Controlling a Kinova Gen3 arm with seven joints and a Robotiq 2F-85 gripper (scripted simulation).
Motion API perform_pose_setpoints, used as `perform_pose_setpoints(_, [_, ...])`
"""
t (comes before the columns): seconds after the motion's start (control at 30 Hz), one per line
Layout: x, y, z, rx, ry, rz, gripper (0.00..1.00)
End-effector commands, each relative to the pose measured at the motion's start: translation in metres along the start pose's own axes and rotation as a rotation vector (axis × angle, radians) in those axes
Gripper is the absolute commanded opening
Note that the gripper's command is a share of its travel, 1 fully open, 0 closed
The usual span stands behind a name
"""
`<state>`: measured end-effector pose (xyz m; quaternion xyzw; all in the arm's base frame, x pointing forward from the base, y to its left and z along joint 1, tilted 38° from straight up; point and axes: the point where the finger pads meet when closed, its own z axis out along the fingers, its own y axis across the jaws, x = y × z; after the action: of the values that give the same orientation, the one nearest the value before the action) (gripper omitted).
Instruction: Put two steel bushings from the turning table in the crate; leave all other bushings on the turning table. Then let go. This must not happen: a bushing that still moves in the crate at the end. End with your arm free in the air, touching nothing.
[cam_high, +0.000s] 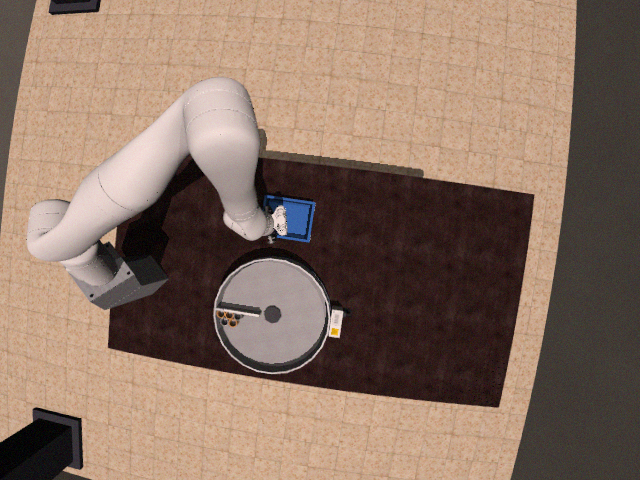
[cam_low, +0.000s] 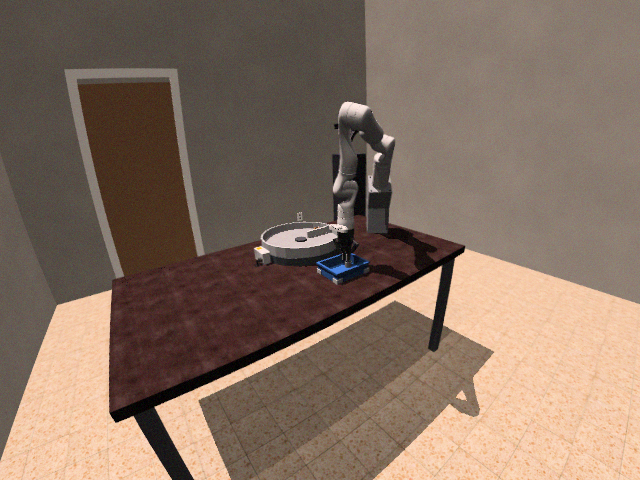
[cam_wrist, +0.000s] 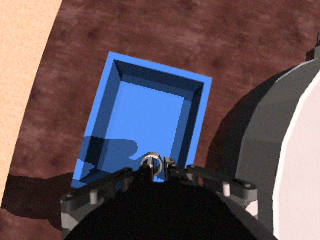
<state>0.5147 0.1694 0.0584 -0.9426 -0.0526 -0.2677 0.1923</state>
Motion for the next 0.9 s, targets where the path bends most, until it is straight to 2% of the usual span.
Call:
perform_pose_setpoints(0.0, [0.001, 0.0, -0.012, 0.0, 0.0, 0.0, 0.16])
perform_pose_setpoints(0.13, [0.001, 0.0, -0.058, -0.001, -0.005, 0.002, 0.16])
perform_pose_setpoints(0.53, [0.001, 0.0, -0.058, -0.001, -0.005, 0.002, 0.16])
perform_pose_setpoints(0.7, [0.002, -0.002, -0.112, 0.004, -0.009, -0.002, 0.16])
perform_pose_setpoints(0.87, [0.002, -0.002, -0.112, 0.004, -0.009, -0.002, 0.16])
